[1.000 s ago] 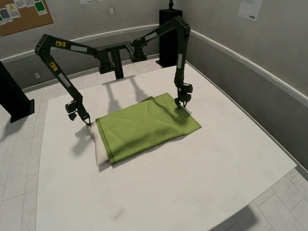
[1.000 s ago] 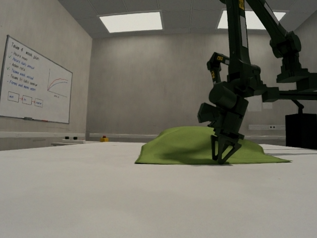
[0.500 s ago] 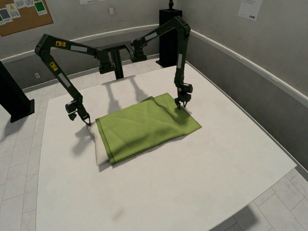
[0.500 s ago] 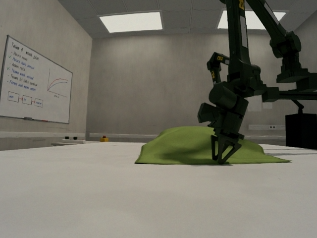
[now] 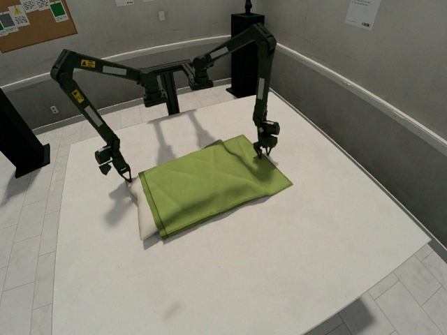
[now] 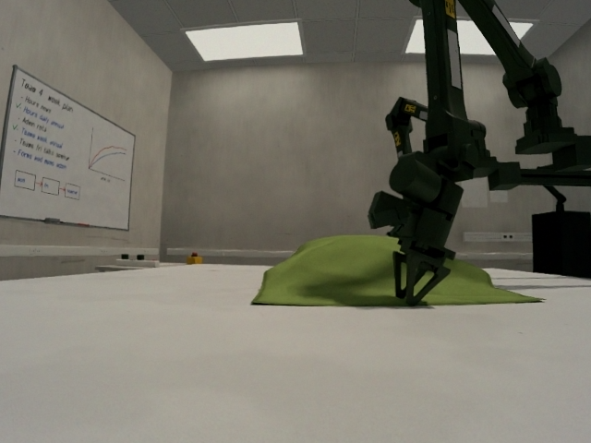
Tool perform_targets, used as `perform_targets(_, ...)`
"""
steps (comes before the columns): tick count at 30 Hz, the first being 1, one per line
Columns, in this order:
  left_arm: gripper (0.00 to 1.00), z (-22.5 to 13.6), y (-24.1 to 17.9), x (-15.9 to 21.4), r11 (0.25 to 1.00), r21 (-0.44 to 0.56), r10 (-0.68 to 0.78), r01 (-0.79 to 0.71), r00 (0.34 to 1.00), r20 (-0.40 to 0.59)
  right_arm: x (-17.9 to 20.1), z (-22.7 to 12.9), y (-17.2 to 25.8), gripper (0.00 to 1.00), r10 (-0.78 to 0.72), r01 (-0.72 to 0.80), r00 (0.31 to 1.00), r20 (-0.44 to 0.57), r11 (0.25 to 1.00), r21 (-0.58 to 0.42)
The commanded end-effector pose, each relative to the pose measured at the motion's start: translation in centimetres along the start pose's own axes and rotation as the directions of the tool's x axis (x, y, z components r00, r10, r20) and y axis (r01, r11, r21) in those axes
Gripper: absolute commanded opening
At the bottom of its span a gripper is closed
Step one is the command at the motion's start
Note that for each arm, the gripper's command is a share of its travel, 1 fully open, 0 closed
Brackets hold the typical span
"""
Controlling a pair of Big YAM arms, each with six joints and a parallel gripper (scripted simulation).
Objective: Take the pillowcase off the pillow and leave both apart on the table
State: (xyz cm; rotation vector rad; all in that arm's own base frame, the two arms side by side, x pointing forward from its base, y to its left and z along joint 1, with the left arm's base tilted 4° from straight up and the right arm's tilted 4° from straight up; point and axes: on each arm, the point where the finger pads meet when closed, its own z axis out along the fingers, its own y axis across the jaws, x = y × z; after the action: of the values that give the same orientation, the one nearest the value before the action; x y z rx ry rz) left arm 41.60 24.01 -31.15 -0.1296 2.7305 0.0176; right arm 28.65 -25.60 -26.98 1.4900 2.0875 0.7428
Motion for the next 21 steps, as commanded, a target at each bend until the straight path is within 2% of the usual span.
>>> perform_targets(1,0.60,0.5,-0.5,1.6,1.000,0.012,-0.007,0.007,1.000,-0.030,2.1,0.4,-0.5,0.02,0.027,-0.027,0.999,-0.036,1.000,0.010)
perform_targets(7,0.60,1.2,-1.0,3.5,1.000,0.023,-0.018,0.020,0.998,-0.066,2.1,0.4,-0.5,0.02,0.027,-0.027,0.999,-0.036,1.000,0.010)
perform_targets(16,0.60,1.3,-1.0,3.4,0.999,0.024,-0.019,0.021,0.997,-0.069,2.1,0.4,-0.5,0.02,0.027,-0.027,0.999,-0.036,1.000,0.010)
perform_targets(17,0.56,1.6,-0.2,2.1,1.000,0.014,-0.022,0.023,0.999,-0.048,2.1,0.4,-0.5,0.02,0.027,-0.027,0.999,-0.036,1.000,0.010)
perform_targets(19,0.56,1.6,-0.6,2.1,1.000,0.021,-0.017,0.018,0.999,-0.047,2.1,0.4,-0.5,0.02,0.027,-0.027,0.999,-0.036,1.000,0.010)
perform_targets(20,0.51,1.7,-0.7,2.0,1.000,0.022,-0.014,0.015,0.999,-0.047,2.1,0.4,-0.5,0.02,0.027,-0.027,0.999,-0.036,1.000,0.010)
perform_targets(21,0.51,1.7,-0.7,2.0,1.000,0.023,-0.014,0.015,0.999,-0.048,2.1,0.4,-0.5,0.02,0.027,-0.027,0.999,-0.036,1.000,0.010)
